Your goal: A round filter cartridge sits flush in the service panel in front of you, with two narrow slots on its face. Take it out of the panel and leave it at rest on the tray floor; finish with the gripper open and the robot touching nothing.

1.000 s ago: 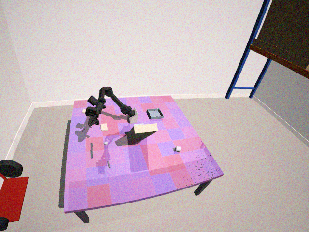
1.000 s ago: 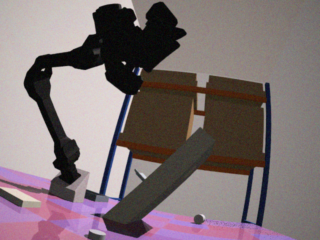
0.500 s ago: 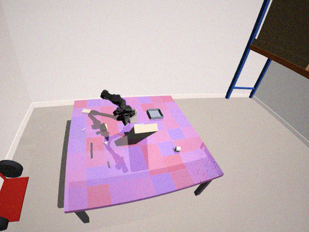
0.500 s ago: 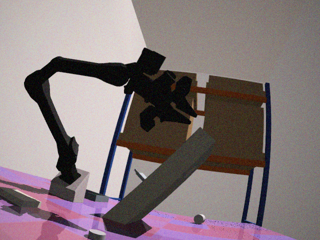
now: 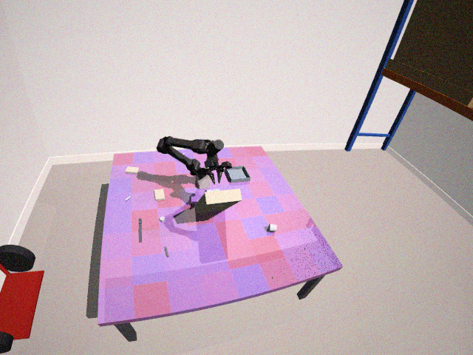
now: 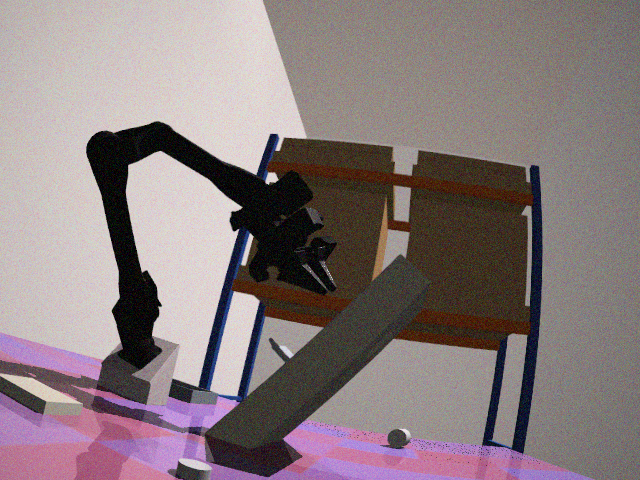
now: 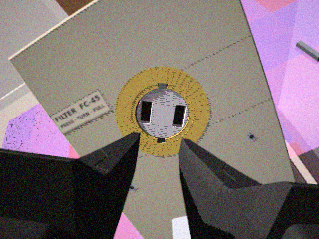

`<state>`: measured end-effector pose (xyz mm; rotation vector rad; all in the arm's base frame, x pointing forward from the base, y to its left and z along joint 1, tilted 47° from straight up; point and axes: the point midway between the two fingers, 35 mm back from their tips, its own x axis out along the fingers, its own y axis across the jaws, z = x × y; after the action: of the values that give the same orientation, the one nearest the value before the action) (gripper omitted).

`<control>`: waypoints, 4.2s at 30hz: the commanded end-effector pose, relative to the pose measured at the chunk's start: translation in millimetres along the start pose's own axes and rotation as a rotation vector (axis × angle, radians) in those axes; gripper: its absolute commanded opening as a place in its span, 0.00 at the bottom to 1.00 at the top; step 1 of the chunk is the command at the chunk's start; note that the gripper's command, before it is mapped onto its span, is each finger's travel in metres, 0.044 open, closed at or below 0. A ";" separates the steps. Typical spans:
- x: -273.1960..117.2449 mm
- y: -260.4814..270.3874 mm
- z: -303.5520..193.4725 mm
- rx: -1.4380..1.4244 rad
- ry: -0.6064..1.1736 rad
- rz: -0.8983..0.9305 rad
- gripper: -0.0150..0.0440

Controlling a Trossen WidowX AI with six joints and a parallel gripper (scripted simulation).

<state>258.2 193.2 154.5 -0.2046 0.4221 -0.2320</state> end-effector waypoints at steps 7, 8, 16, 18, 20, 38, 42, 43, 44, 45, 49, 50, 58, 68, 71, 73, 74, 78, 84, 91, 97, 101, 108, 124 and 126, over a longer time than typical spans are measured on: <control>-1.5 -1.1 -4.7 -0.024 -0.014 -0.013 0.45; -0.4 -0.9 -4.8 -0.023 -0.014 -0.013 0.45; 12.6 0.4 -5.6 -0.022 -0.008 -0.013 0.45; 15.8 0.5 -5.7 -0.022 -0.007 -0.013 0.45; 19.1 0.7 -5.7 -0.021 -0.006 -0.013 0.45; 48.0 -1.3 -3.7 -0.022 -0.014 -0.013 0.45; 53.1 -2.3 -3.0 -0.022 -0.018 -0.013 0.45; 53.4 -2.4 -2.9 -0.022 -0.018 -0.013 0.45; 53.4 -2.5 -3.3 -0.022 -0.018 -0.013 0.45; 53.4 -2.7 -3.7 -0.022 -0.018 -0.013 0.45; 53.4 -3.2 -5.3 -0.022 -0.018 -0.013 0.45; 53.4 -3.3 -5.9 -0.022 -0.018 -0.013 0.45; 53.4 -3.3 -6.7 -0.022 -0.018 -0.013 0.45; 53.3 -2.5 -5.0 -0.022 -0.018 -0.013 0.45; 53.3 -2.3 -4.4 -0.022 -0.018 -0.013 0.45; 53.3 -2.1 -3.9 -0.022 -0.018 -0.013 0.45; 53.3 -2.0 -3.5 -0.022 -0.018 -0.013 0.45; 53.3 -1.7 -2.3 -0.022 -0.018 -0.013 0.45; 53.3 -1.3 -1.0 -0.022 -0.018 -0.013 0.45; 53.3 -1.2 -0.6 -0.022 -0.018 -0.013 0.45; 53.3 -1.3 -1.0 -0.022 -0.018 -0.013 0.45; 53.3 -1.5 -1.5 -0.022 -0.018 -0.013 0.45; 53.3 -1.7 -2.3 -0.022 -0.018 -0.013 0.45; 53.3 -2.4 -4.5 -0.022 -0.018 -0.013 0.45; 53.3 -2.5 -4.7 -0.022 -0.018 -0.013 0.45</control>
<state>304.0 176.8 132.8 -0.2251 0.4022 -0.2410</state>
